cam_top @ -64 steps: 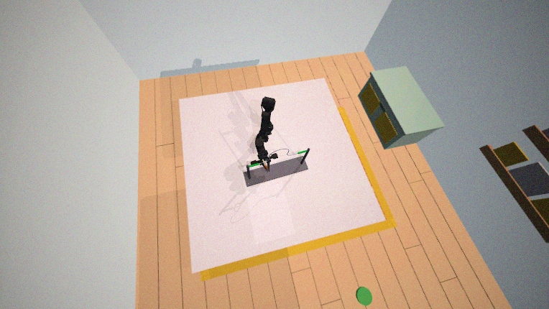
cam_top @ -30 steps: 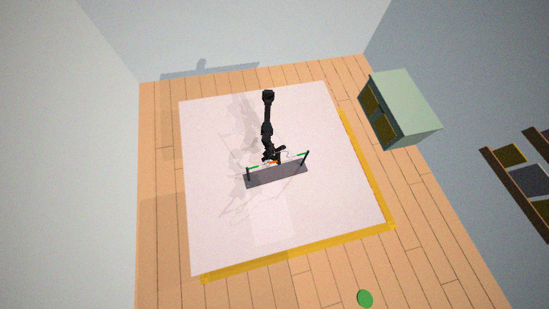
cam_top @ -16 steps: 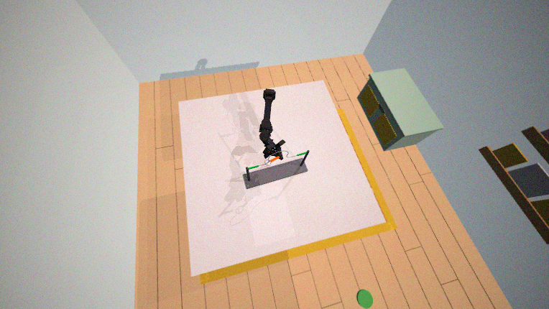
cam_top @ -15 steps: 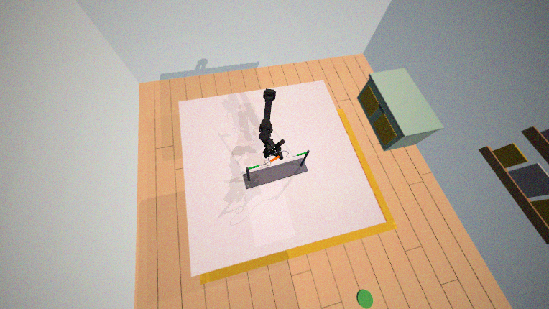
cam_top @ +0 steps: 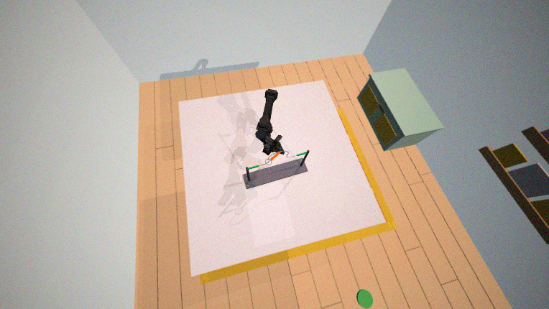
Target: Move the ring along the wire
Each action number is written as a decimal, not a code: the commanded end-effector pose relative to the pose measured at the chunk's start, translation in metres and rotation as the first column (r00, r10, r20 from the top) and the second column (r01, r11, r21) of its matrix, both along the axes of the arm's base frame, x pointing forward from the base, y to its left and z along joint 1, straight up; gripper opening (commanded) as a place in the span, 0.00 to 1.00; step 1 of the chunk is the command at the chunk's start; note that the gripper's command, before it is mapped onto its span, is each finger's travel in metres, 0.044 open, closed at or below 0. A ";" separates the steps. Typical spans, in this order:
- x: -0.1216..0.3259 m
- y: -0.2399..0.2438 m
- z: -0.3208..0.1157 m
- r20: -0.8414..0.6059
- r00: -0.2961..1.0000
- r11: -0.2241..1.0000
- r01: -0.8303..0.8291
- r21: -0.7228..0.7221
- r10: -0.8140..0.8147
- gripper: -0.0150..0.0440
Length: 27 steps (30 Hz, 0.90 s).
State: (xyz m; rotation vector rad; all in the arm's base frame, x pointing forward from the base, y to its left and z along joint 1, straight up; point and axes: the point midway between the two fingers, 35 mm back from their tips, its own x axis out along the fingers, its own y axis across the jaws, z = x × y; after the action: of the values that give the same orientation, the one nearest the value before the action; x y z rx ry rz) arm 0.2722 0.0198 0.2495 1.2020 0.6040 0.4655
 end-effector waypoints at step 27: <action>-0.003 0.002 0.073 -0.030 0.999 0.916 -0.014 0.401 0.028 0.00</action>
State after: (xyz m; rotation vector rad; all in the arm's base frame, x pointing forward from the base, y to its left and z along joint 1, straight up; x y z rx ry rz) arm 0.2701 0.0218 0.3156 1.5825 0.5637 0.5962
